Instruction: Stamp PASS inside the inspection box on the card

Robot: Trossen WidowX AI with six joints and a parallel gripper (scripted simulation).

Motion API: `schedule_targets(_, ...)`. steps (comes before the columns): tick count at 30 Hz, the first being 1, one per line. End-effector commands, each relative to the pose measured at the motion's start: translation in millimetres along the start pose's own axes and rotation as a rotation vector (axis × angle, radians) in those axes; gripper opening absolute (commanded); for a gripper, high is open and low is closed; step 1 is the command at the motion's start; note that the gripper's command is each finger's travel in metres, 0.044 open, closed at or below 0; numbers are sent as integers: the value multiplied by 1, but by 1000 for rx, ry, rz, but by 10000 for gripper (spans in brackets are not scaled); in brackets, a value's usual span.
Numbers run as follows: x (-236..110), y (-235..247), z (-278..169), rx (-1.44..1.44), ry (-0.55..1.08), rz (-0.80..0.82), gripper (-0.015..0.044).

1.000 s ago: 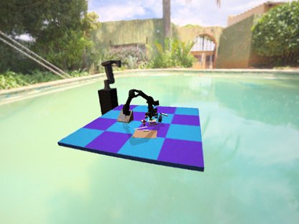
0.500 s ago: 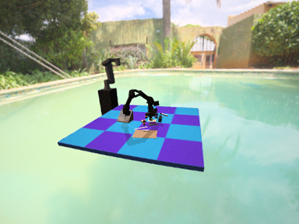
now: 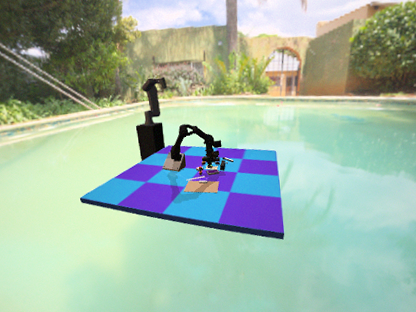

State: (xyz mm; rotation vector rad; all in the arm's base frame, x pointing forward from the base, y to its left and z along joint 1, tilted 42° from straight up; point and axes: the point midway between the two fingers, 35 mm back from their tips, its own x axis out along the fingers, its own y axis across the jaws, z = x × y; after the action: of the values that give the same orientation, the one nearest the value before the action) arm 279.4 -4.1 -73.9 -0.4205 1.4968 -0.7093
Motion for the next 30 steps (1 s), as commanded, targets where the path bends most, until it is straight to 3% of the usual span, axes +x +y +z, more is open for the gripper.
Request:
schedule_targets(1, 2, -1, 0, 0, -1, -4, 0)
schedule_targets(30, 0, -1, 0, 0, -1, -3, 0)
